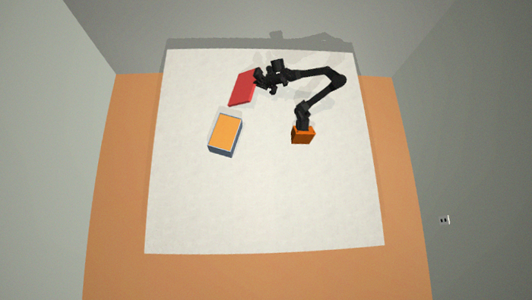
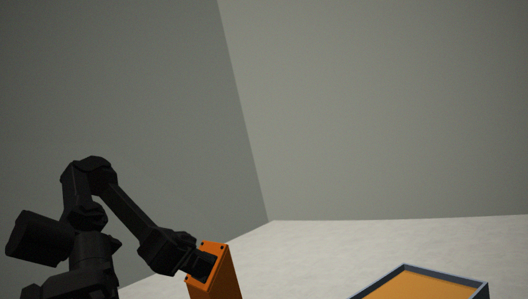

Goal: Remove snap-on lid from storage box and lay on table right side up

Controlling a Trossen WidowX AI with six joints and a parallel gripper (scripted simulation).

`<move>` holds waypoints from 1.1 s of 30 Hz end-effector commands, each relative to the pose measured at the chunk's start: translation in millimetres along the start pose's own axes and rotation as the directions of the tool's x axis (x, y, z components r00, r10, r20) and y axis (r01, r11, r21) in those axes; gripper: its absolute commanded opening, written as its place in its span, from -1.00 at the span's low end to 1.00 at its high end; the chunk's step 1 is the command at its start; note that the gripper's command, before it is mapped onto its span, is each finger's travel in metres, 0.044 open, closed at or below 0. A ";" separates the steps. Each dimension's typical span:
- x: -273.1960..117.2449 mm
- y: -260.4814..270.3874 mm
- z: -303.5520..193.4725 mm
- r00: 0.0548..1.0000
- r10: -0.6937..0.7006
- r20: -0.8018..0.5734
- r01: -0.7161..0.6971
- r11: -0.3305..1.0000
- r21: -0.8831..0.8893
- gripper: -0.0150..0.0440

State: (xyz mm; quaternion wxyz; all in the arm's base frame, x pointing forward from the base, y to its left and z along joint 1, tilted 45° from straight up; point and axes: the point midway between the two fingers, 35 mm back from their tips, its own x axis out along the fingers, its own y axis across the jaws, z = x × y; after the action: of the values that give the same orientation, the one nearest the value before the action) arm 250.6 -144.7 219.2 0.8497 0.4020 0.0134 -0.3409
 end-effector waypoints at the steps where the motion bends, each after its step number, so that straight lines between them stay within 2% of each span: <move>1: 1.2 1.1 -0.5 1.000 0.015 -0.005 -0.015 1.000 -0.004 -0.49; 33: 17.9 -18.2 -0.4 1.000 0.015 -0.004 -0.015 1.000 -0.006 -0.49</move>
State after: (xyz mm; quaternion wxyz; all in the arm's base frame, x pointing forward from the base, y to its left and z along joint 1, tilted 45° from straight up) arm 255.0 -159.2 206.3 0.8564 0.3996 0.0102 -0.3268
